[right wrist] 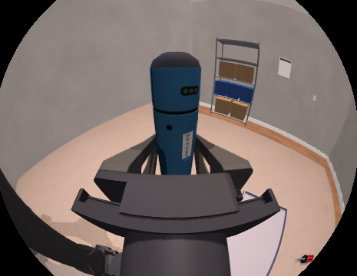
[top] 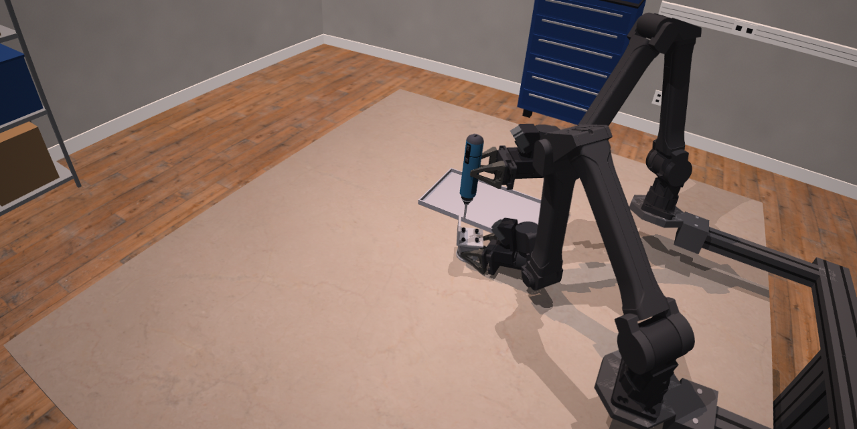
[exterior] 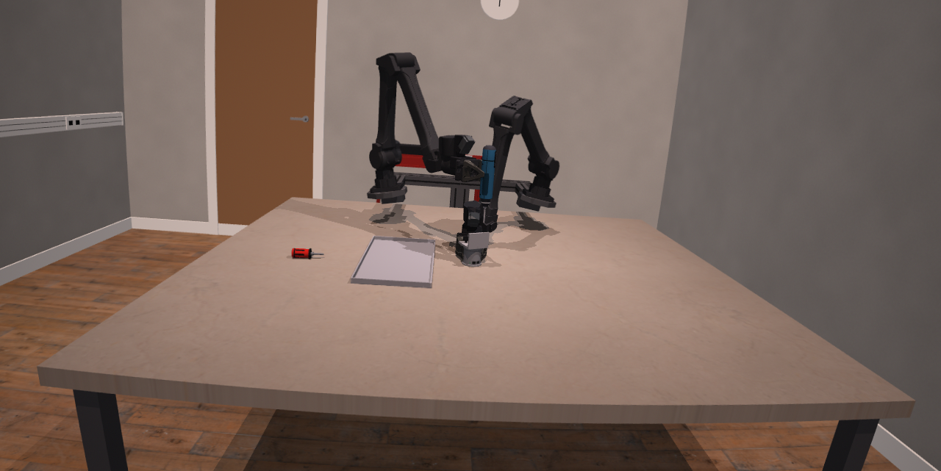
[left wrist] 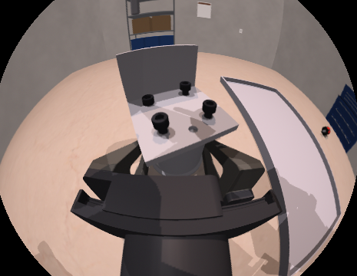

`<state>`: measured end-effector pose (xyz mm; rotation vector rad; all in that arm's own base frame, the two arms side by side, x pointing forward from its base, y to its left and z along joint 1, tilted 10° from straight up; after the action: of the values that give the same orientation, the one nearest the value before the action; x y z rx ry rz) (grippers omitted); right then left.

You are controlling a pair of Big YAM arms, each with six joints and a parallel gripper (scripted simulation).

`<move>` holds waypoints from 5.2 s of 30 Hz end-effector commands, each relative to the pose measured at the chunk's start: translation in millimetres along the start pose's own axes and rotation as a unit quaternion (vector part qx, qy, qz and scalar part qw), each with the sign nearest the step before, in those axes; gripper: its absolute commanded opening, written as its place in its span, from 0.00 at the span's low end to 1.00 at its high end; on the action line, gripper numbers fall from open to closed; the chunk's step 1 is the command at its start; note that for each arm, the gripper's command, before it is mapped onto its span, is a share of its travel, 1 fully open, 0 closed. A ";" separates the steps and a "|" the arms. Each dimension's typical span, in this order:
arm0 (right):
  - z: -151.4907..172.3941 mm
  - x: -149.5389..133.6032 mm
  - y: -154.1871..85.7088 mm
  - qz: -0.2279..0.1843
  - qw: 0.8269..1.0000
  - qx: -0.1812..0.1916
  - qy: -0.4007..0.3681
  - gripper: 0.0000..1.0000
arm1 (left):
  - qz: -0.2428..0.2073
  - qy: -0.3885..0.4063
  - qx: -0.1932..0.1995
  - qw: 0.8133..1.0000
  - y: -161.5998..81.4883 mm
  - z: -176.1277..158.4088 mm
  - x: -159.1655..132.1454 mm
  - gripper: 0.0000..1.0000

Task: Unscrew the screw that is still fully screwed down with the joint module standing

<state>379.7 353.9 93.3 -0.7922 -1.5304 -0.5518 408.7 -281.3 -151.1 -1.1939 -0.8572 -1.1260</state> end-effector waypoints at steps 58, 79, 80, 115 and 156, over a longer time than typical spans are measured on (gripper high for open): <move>-4.2 15.0 8.8 -0.050 0.999 -0.004 0.011 0.42 | -0.007 -0.004 0.000 1.000 2.5 -3.0 5.7 0.59; -4.9 -1.9 8.9 -0.044 0.999 -0.005 0.010 0.42 | -0.007 -0.004 0.000 1.000 2.5 -3.0 5.7 0.59; -4.6 -10.2 9.1 -0.036 0.999 -0.005 0.010 0.42 | -0.007 -0.004 0.000 1.000 2.5 -3.0 5.7 0.59; -5.6 -6.7 7.4 -0.048 0.999 -0.006 0.009 0.42 | -0.007 -0.004 0.000 1.000 2.5 -3.0 5.7 0.59; -5.3 -12.8 1.2 -0.039 0.999 -0.005 0.006 0.42 | -0.007 -0.004 0.000 1.000 2.5 -3.0 5.7 0.59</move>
<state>377.2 345.1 56.2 -0.7941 -1.5265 -0.5507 408.7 -281.3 -151.1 -1.1939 -0.8572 -1.1260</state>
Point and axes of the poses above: on each arm, the point where the finger pads meet when closed, its own y axis out along the fingers, its own z axis across the jaws, x = y × z, the point moved 6 cm from there along -y, back along the fingers, and after that the axes turned 1 degree about y, right-handed, at the moved point
